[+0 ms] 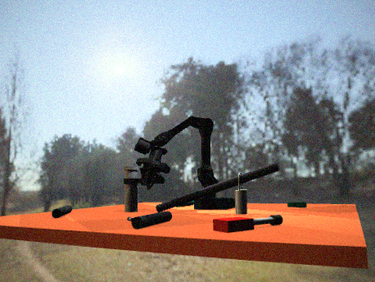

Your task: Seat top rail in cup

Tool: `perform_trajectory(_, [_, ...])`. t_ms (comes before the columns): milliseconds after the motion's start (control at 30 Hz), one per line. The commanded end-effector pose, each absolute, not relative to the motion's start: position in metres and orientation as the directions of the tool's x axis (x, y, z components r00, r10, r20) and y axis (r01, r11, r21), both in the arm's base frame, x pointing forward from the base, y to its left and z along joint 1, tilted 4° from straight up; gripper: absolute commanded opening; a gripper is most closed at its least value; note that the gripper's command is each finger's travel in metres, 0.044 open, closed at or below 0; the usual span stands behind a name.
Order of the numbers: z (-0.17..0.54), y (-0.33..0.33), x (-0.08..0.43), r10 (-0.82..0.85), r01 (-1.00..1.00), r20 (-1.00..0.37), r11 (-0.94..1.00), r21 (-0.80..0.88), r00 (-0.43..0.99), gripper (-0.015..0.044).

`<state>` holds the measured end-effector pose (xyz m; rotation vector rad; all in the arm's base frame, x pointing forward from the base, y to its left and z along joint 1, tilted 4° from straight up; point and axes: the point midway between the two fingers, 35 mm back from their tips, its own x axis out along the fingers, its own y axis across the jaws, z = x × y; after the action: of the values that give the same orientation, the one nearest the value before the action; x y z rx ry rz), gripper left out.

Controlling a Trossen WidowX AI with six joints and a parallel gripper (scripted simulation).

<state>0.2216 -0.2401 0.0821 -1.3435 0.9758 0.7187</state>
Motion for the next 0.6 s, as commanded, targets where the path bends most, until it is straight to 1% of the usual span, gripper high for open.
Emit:
perform_trajectory(0, [0.0803, -0.2382, 0.2206, -0.099, -0.882, -0.889, 0.119, -0.456, 0.446, 0.0000])
perform_trajectory(567, [0.0819, -0.2398, 0.2203, -0.103, -0.882, -0.889, 0.112, -0.457, 0.447, 0.0000])
